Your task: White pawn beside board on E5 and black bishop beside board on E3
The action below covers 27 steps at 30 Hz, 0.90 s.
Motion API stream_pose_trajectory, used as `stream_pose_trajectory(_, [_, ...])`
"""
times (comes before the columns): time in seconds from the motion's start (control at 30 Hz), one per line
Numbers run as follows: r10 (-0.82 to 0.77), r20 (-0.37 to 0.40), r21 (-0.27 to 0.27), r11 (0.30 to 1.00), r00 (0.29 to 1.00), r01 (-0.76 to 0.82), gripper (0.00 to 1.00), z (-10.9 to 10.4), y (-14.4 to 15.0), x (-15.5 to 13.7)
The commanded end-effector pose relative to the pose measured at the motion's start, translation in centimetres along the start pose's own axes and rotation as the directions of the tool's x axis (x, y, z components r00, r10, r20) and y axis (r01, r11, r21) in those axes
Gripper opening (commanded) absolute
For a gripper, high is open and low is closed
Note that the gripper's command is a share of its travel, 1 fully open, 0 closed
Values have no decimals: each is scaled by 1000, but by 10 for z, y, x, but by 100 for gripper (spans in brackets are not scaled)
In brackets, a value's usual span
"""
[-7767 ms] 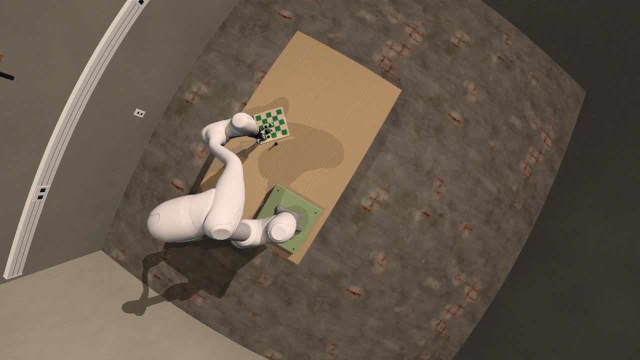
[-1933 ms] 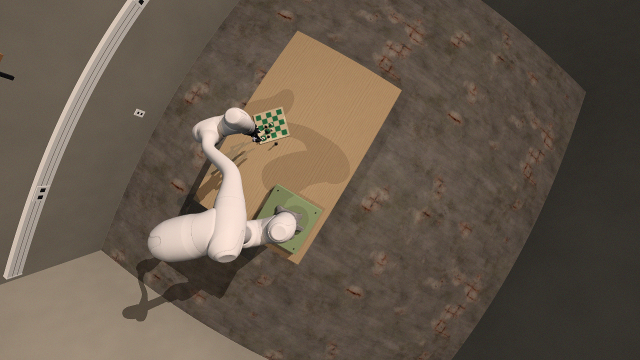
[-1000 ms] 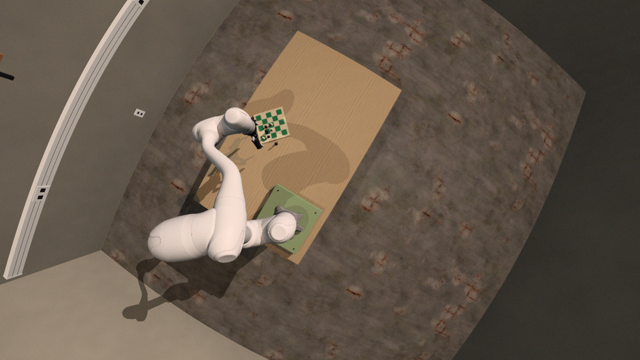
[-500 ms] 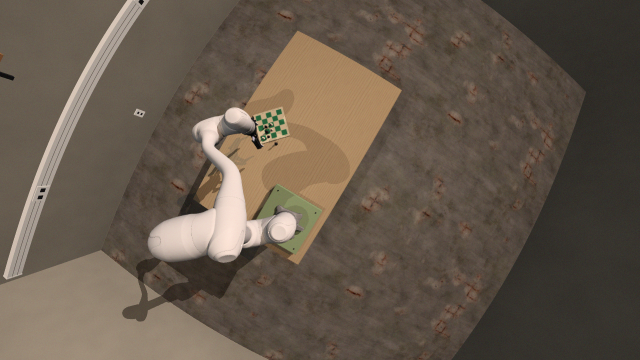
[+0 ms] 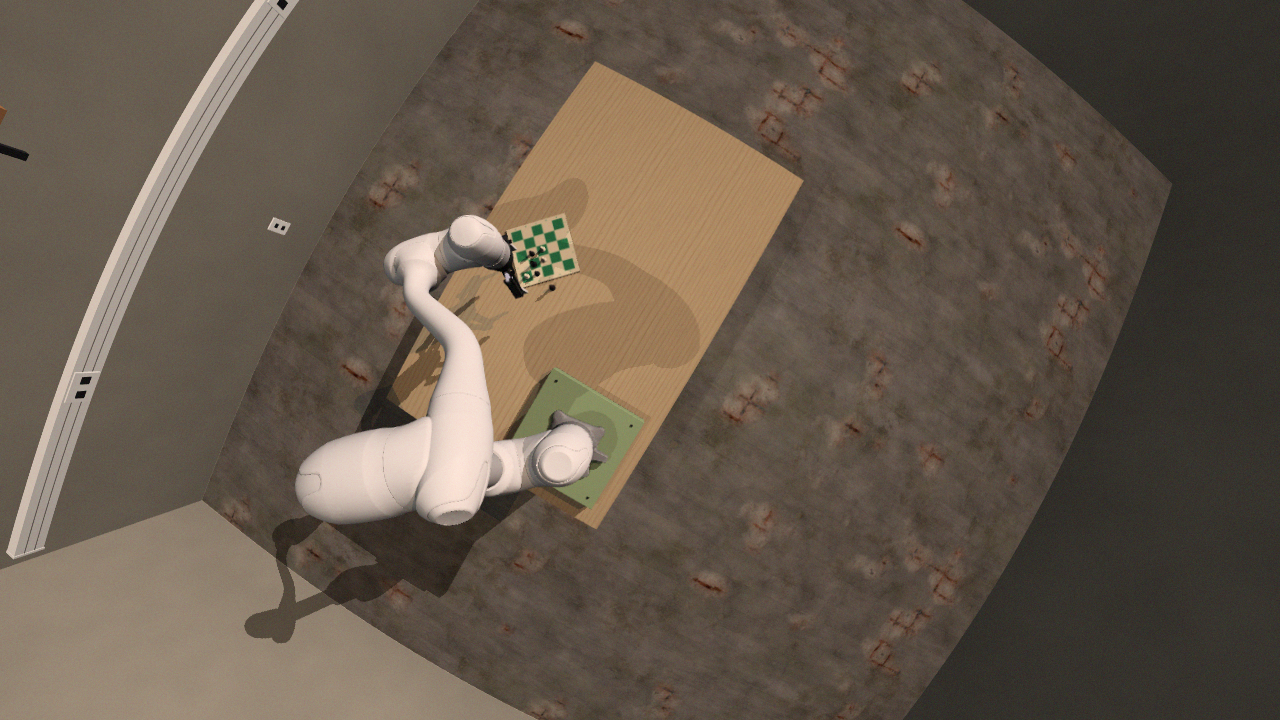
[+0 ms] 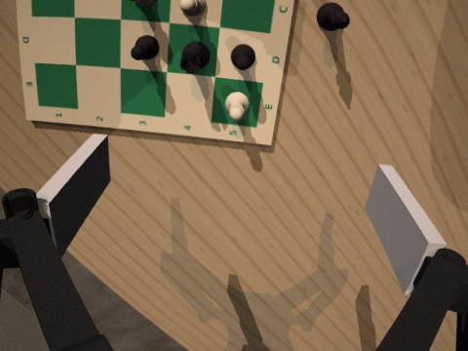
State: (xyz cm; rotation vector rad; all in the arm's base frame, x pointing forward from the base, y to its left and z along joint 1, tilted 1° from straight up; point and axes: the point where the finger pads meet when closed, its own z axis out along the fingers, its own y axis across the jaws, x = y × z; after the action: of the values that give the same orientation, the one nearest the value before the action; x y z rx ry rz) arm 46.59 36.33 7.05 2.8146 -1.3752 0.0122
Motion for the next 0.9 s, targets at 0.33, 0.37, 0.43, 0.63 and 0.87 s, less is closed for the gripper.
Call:
stream_pose_trajectory(0.33, [-483, -1, 6, 875, 875, 483, 100, -4, 8, 15])
stream_pose_trajectory(0.37, [-483, -1, 6, 875, 875, 483, 100, -4, 8, 15])
stream_pose_trajectory(0.43, [-619, -2, 5, 786, 786, 619, 100, -4, 12, 20])
stream_pose_trajectory(0.63, [-893, -10, -5, 451, 451, 893, 100, -4, 25, 38])
stream_pose_trajectory(0.87, [-1000, -9, -27, -4, -4, 1000, 100, -4, 41, 57])
